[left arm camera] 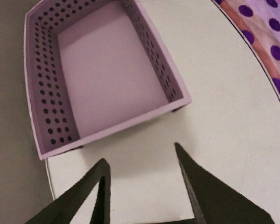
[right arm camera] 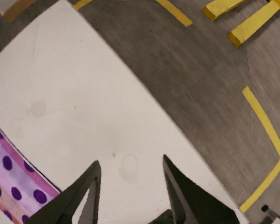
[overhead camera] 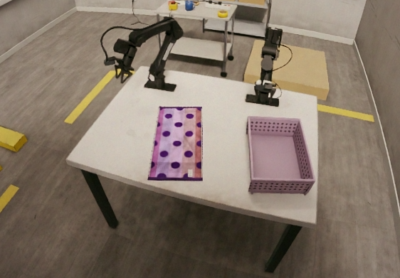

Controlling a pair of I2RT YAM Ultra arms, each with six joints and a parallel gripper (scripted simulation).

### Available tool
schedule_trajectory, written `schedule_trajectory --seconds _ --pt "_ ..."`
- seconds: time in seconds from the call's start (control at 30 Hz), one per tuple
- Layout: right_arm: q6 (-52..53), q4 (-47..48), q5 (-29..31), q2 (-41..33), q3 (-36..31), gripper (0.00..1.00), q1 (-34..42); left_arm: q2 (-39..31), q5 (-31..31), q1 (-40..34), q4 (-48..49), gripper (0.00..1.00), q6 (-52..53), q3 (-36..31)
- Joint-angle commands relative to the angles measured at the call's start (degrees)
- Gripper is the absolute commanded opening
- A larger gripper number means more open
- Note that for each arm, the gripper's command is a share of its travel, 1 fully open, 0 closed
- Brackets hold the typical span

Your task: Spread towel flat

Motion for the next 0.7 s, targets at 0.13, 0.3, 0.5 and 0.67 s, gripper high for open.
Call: schedule_trajectory --seconds 0.13,0.3,0.5,0.67 --pt "-1.3 1.1 -1.3 -0.9 2.6 0.64 -0.4 -0.3 4.6 1.2 -1.5 0.64 4.9 0.9" --pt "-1.3 1.1 -1.2 -0.9 2.6 0.64 -0.4 -0.2 4.7 0.9 -1.6 0.64 5.0 0.9" --pt "-1.2 1.1 -1.2 -0.9 2.6 0.64 -0.4 -0.2 4.7 1.0 -1.6 0.64 4.9 0.9" --pt "-1.2 1.1 -1.2 -0.9 2.6 0.64 -0.4 -0.2 4.7 1.0 -1.6 0.64 4.8 0.9"
